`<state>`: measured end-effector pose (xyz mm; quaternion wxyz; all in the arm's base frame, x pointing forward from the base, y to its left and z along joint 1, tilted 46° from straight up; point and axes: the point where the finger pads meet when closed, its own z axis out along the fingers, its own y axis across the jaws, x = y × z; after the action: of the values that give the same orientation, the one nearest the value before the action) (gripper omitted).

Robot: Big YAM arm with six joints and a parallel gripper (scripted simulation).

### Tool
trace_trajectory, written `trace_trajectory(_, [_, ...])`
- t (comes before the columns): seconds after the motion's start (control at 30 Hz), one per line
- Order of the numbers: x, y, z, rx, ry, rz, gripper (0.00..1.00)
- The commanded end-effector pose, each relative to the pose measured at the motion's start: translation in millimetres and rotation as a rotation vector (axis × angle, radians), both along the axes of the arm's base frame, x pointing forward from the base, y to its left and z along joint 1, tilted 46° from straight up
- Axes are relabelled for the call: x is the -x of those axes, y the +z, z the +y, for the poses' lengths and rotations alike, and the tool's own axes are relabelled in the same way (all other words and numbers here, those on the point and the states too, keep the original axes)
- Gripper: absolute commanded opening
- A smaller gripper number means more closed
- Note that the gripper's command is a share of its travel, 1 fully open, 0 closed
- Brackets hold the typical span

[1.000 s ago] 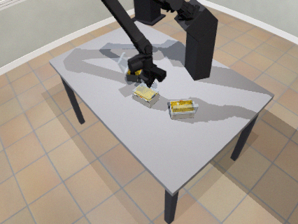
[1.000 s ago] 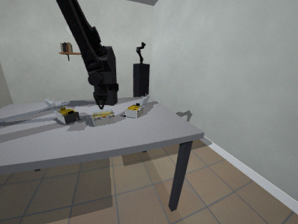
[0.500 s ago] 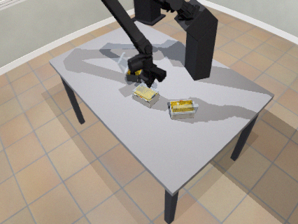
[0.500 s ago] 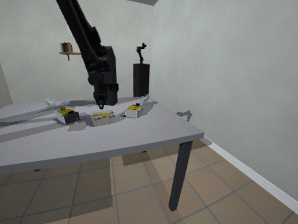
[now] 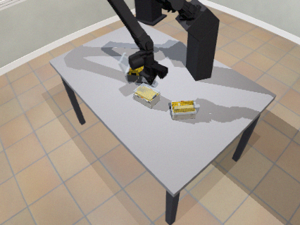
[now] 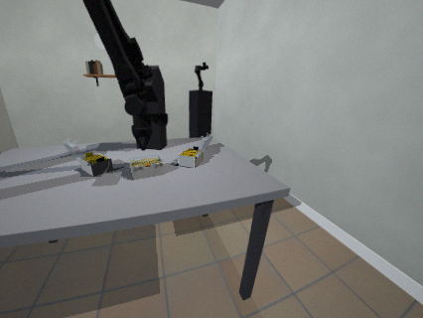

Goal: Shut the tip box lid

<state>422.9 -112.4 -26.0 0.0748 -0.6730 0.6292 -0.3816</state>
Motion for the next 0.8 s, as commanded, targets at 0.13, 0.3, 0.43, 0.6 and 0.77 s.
trace_trajectory(0.13, [14.3, 9.8, 12.2, -0.01, 0.004, -0.004, 0.0])
trace_trajectory(0.3, [19.2, 15.4, 15.1, -0.01, 0.004, -0.005, 0.0])
trace_trajectory(0.43, [23.0, 20.0, 17.4, -0.01, 0.003, -0.006, 0.0])
trace_trajectory(0.6, [18.5, 24.9, 17.7, -0.01, 0.005, -0.017, 0.0])
trace_trajectory(0.77, [17.7, 25.6, 17.6, -0.009, 0.005, -0.022, 0.0])
